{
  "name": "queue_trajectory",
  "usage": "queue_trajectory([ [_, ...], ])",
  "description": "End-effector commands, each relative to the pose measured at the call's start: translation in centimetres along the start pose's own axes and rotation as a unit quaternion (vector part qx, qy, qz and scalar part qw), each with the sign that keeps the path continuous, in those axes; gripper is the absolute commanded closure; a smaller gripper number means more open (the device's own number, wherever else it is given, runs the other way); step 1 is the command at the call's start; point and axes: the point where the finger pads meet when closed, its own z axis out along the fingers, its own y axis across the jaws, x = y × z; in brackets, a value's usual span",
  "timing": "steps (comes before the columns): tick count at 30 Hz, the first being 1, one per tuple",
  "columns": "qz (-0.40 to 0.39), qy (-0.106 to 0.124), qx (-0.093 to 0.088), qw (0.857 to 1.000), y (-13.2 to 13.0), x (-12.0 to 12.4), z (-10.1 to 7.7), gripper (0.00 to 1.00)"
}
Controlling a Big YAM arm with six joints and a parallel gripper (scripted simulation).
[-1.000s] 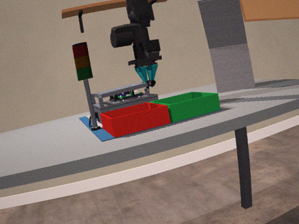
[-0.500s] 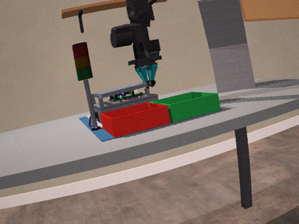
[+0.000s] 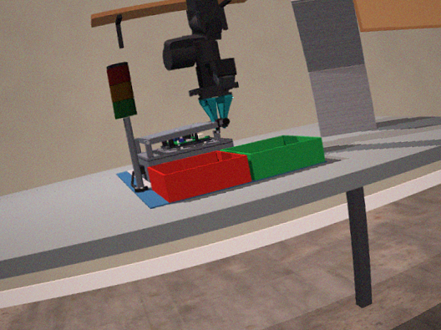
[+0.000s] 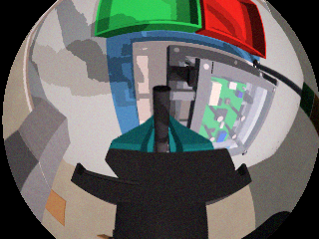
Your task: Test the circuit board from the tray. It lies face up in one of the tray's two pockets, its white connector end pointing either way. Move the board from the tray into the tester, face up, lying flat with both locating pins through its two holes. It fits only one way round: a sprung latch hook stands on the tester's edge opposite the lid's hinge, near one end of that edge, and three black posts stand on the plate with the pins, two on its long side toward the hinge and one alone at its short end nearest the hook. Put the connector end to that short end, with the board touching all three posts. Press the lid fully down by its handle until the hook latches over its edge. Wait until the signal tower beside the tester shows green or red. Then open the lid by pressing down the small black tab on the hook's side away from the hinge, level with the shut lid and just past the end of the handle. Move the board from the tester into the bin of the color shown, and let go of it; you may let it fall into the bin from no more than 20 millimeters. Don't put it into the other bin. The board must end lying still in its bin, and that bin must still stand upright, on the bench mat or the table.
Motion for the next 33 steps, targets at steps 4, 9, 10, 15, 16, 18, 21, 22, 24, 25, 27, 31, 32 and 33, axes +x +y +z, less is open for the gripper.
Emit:
queue_trajectory([
  [4, -0.002, 0.0, -0.004, 1.0, 0.08, -0.24, 1.77, 1.0],
  [9, -0.002, 0.0, -0.004, 1.0, 0.08, -0.24, 1.77, 1.0],
  [10, -0.002, 0.0, -0.004, 1.0, 0.08, -0.24, 1.77, 1.0],
  [15, -0.002, 0.0, -0.004, 1.0, 0.09, -0.24, 1.99, 1.0],
  [16, -0.002, 0.0, -0.004, 1.0, 0.1, -0.24, 2.04, 1.0],
  [18, -0.002, 0.0, -0.004, 1.0, 0.1, -0.24, 2.07, 1.0],
  [21, -0.002, 0.0, -0.004, 1.0, 0.1, -0.24, 2.08, 1.0],
  [22, -0.002, 0.0, -0.004, 1.0, 0.1, -0.24, 2.08, 1.0],
  [24, -0.002, 0.0, -0.004, 1.0, 0.1, -0.24, 2.08, 1.0],
  [25, -0.002, 0.0, -0.004, 1.0, 0.1, -0.24, 2.08, 1.0],
  [27, -0.002, 0.0, -0.004, 1.0, 0.1, -0.24, 2.08, 1.0],
  [31, -0.002, 0.0, -0.004, 1.0, 0.1, -0.24, 2.08, 1.0],
  [32, -0.002, 0.0, -0.004, 1.0, 0.1, -0.24, 2.08, 1.0],
  [33, -0.002, 0.0, -0.004, 1.0, 0.1, -0.24, 2.08, 1.0],
])
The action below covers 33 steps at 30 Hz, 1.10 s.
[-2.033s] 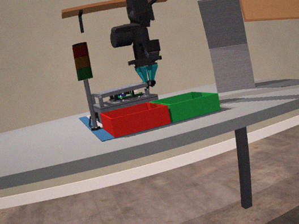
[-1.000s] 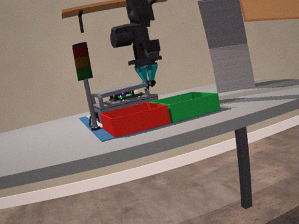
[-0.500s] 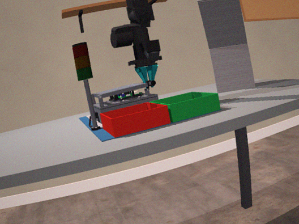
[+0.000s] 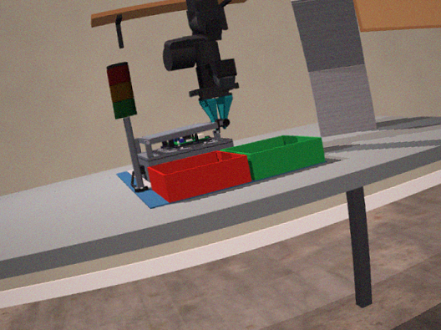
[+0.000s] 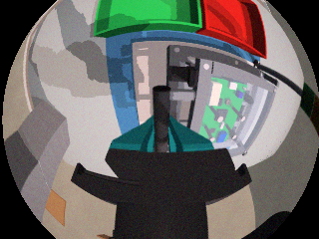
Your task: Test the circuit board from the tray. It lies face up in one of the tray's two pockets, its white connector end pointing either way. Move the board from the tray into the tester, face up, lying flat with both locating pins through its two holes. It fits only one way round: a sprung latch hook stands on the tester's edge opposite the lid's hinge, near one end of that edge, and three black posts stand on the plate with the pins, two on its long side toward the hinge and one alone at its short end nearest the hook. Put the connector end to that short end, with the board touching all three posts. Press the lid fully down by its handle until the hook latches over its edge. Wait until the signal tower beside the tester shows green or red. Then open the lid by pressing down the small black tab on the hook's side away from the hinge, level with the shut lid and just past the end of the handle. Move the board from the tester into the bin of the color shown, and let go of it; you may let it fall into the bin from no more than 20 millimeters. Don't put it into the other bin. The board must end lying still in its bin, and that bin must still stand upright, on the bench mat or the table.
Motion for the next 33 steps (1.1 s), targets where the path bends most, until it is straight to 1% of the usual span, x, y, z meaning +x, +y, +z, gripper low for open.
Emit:
queue_trajectory([
  [1, -0.002, 0.0, -0.005, 1.0, 0.09, -0.24, 1.91, 1.0],
  [28, -0.002, 0.0, -0.005, 1.0, 0.09, -0.24, 1.91, 1.0],
  [33, -0.002, 0.0, -0.005, 1.0, 0.1, -0.24, 2.18, 1.0],
])
